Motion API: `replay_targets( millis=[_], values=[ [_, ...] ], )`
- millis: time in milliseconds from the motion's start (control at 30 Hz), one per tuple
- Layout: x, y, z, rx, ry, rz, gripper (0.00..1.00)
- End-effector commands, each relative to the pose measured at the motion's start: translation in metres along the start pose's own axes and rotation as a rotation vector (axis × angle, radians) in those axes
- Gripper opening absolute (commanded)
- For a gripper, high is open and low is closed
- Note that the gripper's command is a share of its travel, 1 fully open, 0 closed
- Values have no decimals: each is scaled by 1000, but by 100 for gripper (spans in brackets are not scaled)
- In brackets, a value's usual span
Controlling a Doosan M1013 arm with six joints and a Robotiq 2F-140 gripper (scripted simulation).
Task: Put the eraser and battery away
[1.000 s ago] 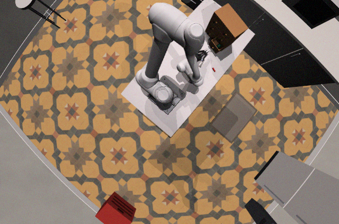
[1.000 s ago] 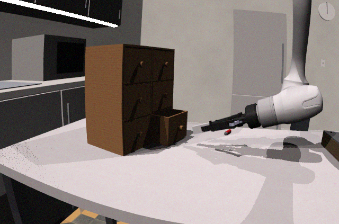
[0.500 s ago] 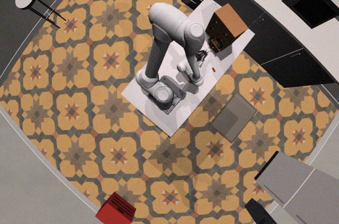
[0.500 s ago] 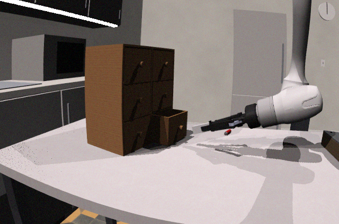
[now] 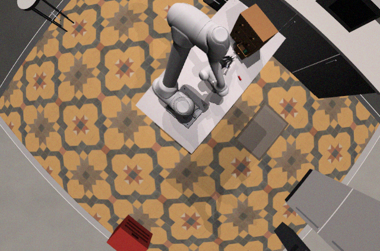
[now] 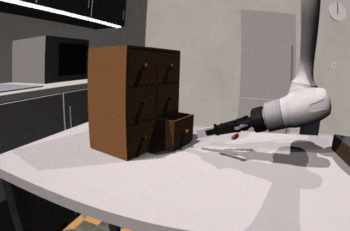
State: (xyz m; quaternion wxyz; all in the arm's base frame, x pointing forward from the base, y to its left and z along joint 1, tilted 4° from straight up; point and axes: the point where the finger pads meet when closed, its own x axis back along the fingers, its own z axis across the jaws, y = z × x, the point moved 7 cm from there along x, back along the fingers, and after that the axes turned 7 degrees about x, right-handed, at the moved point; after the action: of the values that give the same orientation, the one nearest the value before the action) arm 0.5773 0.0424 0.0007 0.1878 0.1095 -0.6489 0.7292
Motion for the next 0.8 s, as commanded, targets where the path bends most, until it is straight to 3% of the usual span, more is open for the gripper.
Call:
replay_targets(
  millis=[0, 767],
  values=[
    [-3, -1, 0, 0, 0, 0, 0],
    [-32, -12, 1, 0, 0, 0, 0]
  ],
)
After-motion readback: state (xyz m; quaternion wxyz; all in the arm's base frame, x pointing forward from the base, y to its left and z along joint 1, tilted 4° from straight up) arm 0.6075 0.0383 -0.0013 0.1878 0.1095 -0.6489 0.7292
